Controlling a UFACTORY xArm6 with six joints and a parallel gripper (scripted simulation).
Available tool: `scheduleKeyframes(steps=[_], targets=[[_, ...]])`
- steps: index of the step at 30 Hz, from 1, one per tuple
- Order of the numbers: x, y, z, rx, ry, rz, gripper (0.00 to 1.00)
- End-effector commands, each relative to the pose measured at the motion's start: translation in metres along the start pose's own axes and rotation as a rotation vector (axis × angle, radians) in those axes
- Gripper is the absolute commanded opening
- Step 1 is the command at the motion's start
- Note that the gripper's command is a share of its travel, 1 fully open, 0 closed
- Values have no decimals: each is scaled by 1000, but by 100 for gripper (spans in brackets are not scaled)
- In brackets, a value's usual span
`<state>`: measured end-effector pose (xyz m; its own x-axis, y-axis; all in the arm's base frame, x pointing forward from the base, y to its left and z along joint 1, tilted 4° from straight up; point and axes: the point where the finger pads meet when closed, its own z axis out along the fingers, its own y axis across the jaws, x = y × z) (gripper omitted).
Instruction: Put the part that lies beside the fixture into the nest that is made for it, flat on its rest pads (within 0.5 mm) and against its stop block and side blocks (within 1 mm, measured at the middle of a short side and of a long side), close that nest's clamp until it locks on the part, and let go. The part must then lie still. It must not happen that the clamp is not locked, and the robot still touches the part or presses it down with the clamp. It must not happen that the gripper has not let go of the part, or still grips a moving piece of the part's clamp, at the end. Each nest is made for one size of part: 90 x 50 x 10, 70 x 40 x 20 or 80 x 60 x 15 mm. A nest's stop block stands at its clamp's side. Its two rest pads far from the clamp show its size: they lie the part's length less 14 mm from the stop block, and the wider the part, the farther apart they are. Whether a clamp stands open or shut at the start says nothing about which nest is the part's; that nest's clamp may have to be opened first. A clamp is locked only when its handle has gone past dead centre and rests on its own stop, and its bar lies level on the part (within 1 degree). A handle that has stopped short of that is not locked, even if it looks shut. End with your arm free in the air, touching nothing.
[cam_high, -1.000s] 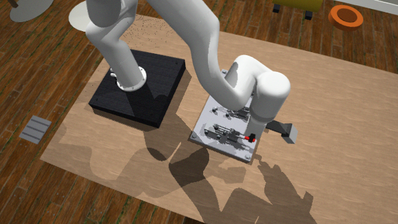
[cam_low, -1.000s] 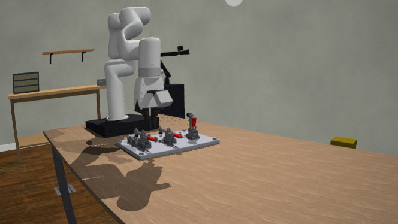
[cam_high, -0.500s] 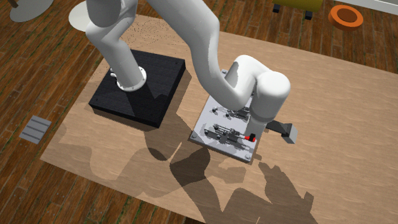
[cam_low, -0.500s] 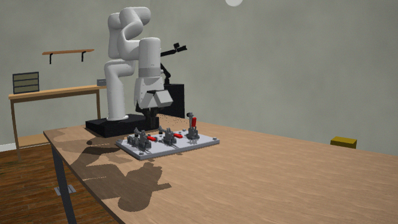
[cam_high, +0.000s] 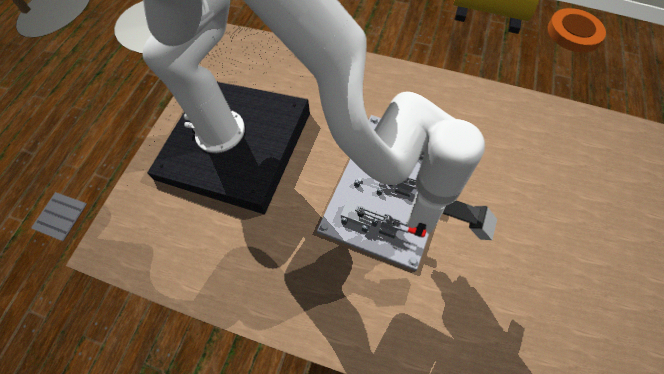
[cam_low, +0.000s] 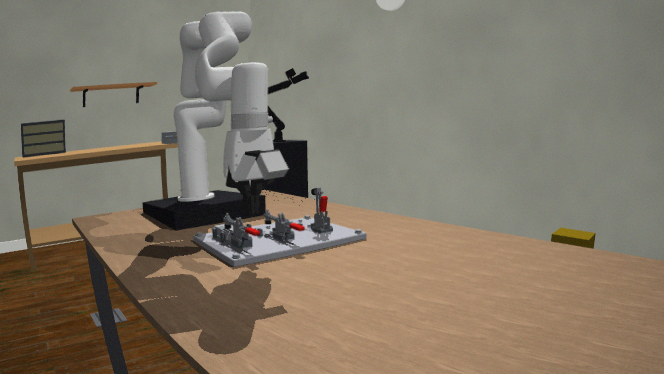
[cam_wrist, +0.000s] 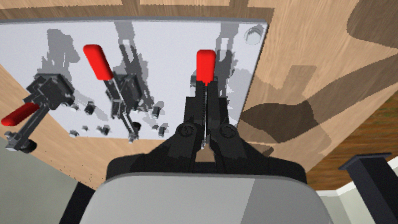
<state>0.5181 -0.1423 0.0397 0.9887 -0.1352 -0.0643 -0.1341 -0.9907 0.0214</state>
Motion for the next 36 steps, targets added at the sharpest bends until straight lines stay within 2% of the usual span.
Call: scheduleKeyframes(steps=[1, 25, 36], targets=[[2, 0, -2, -1, 5, 0, 0], [6, 0, -2, -1, 5, 0, 0], [6, 0, 6, -1, 5, 0, 0]])
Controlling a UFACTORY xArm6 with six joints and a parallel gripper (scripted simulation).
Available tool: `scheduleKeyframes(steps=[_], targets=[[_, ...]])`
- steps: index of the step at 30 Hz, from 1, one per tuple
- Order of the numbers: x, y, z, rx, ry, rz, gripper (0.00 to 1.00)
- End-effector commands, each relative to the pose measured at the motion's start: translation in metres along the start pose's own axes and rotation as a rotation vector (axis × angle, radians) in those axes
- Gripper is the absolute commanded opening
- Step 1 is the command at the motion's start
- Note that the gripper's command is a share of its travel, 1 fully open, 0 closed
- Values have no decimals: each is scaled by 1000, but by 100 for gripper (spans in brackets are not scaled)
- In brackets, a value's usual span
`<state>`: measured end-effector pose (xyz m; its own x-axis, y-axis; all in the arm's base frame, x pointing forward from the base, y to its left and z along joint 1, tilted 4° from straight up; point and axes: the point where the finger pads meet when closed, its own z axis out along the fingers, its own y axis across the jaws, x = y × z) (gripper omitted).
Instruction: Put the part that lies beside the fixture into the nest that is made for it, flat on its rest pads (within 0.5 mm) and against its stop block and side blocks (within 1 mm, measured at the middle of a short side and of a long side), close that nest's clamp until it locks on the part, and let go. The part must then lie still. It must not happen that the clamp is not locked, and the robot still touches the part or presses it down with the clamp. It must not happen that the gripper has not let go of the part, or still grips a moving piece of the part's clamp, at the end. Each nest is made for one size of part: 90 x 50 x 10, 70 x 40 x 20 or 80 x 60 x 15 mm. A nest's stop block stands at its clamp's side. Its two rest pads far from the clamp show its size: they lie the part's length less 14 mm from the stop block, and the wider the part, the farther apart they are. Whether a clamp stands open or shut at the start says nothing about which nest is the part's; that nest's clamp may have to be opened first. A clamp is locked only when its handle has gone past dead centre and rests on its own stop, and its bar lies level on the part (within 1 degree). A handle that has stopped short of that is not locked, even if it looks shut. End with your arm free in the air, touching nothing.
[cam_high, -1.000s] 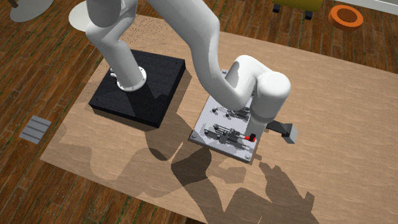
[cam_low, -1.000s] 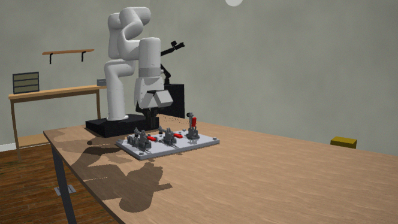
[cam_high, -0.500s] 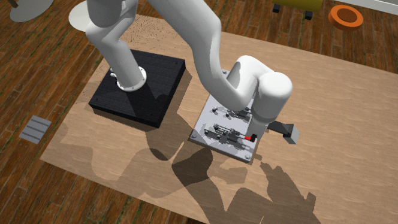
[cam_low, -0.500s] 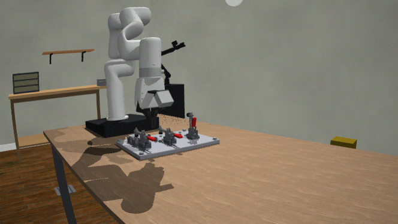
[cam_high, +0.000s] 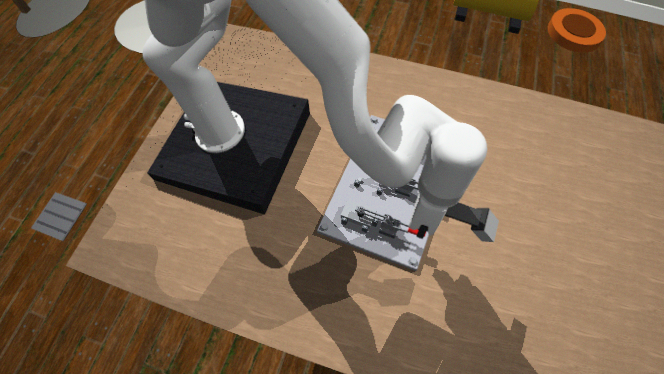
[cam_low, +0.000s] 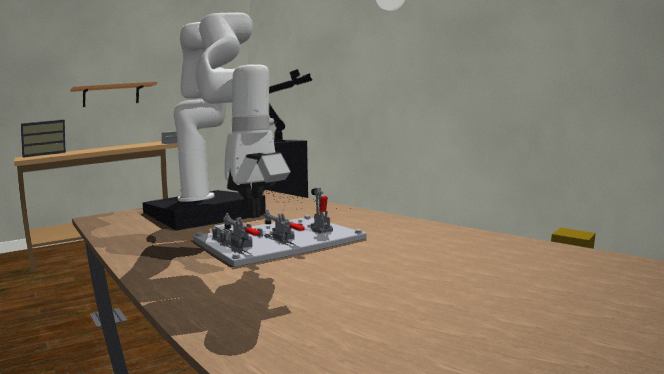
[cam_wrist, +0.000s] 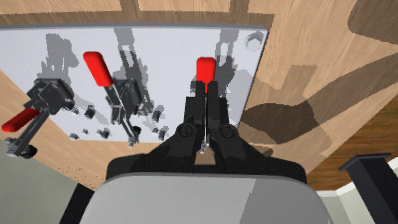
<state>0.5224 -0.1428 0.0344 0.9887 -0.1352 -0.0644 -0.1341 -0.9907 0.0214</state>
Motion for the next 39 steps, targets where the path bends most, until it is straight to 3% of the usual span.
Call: scheduleKeyframes(steps=[1, 39], targets=[[2, 0, 2, -1, 5, 0, 0], [3, 0, 17, -1, 5, 0, 0]])
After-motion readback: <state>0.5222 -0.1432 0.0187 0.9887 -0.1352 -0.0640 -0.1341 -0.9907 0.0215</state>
